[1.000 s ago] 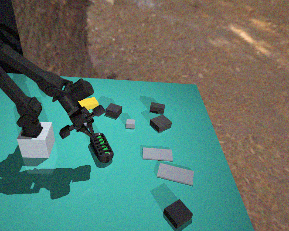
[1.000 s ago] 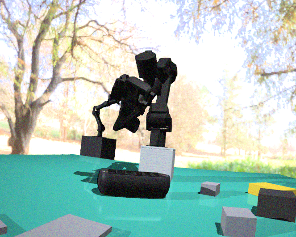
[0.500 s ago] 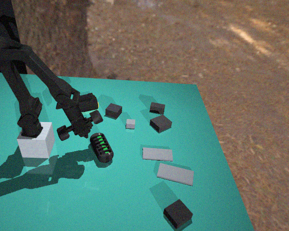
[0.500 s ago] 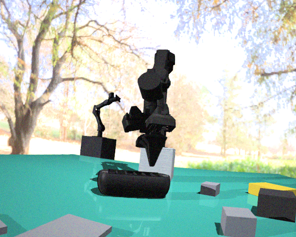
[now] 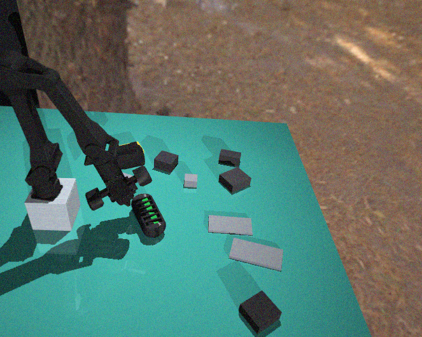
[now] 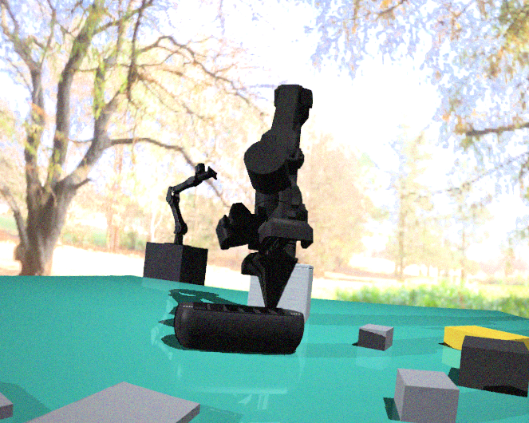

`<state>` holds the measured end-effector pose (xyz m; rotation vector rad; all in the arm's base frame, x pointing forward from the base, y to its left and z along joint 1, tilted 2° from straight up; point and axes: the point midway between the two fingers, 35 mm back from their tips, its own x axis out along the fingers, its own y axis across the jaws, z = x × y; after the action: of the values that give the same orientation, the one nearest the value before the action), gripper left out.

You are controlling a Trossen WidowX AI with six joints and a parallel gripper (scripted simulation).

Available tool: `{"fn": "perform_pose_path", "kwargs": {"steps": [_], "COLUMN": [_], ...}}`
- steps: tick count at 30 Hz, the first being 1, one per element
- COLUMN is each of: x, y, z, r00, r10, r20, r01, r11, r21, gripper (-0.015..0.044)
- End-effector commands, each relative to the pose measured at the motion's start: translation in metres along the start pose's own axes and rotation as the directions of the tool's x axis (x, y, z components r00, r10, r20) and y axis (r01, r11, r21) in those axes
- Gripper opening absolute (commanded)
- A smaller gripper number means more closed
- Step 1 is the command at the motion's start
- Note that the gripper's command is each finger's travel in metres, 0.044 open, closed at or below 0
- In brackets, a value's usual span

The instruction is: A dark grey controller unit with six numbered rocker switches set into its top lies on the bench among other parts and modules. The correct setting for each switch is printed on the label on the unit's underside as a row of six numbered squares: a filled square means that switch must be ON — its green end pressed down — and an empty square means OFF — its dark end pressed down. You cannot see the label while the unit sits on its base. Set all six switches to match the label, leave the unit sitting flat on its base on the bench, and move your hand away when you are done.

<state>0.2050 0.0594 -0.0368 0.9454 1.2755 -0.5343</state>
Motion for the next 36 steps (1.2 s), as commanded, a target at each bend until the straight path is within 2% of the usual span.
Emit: {"fn": "perform_pose_path", "kwargs": {"steps": [1,17,36], "x": [0.008,0.031,0.034], "y": [-0.005,-0.016,-0.011], "z": [-0.002,-0.003,-0.003], "r00": [1.000,1.000,1.000], "r10": [-0.012,-0.013,-0.013], "r20": [-0.009,-0.009,-0.010], "r01": [0.012,0.013,0.013], "r11": [1.000,1.000,1.000], "r21": [0.006,0.006,0.006], "gripper": [0.0000,0.0000,0.0000]}}
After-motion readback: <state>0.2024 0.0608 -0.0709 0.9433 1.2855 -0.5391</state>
